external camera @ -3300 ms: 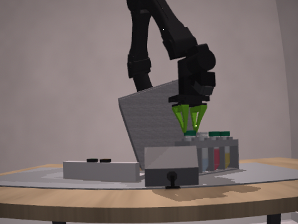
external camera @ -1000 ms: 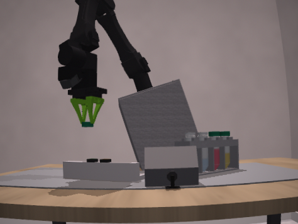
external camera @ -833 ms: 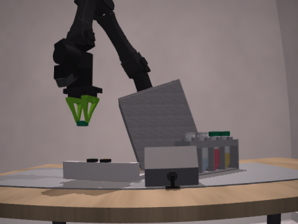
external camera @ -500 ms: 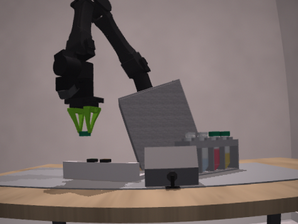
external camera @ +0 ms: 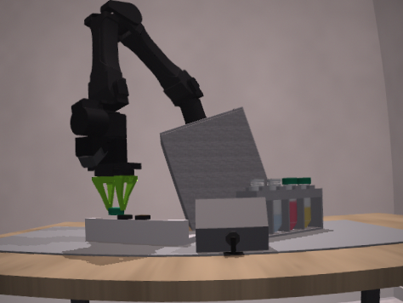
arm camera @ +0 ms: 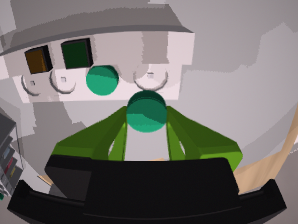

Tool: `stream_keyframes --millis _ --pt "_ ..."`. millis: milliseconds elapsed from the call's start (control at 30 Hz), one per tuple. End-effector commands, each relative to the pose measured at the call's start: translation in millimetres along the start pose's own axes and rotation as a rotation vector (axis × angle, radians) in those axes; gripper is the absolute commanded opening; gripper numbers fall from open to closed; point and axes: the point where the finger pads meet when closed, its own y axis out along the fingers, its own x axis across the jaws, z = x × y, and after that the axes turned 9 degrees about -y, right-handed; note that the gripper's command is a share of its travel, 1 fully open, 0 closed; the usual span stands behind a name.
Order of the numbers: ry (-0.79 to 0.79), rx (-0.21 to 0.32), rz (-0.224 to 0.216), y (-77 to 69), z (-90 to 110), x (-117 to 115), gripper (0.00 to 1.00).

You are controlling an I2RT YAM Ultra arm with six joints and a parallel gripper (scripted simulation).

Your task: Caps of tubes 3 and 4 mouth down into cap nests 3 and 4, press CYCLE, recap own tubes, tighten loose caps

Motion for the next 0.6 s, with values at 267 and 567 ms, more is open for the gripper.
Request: stream_keyframes --millis 267,567 --pt "-0.002 -0.045 0.014 25.9 -15.9 -5.0 0.00" --pt "-0.002 -0.045 0.014 26.0 -15.9 -5.0 0.00"
